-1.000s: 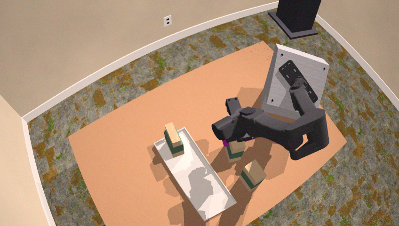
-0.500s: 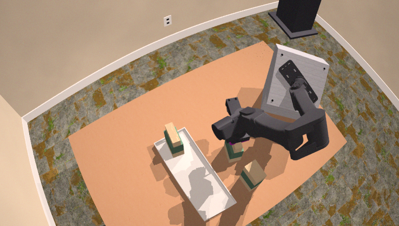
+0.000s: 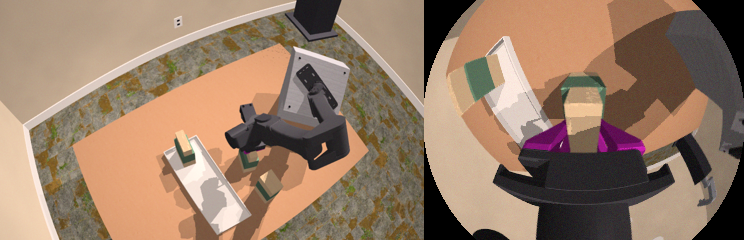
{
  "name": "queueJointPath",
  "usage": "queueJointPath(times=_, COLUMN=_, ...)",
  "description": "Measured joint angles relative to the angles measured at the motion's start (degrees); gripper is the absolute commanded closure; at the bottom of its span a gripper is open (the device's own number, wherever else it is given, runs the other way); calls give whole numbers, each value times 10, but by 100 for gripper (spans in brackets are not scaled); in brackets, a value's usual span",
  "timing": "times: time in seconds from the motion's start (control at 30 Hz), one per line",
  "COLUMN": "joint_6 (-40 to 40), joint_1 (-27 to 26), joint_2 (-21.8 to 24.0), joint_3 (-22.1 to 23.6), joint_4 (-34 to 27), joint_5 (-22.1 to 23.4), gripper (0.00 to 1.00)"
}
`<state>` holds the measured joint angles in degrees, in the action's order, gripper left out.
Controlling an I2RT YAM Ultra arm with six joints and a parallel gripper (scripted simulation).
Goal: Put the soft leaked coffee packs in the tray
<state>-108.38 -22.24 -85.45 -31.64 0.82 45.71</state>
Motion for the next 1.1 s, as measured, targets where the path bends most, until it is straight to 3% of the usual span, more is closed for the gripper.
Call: queueJointPath(times=1.1, joint_6=10, joint_1=-4, joint_2=7, joint_3=0, joint_4=-14, joint_5=5, gripper=74)
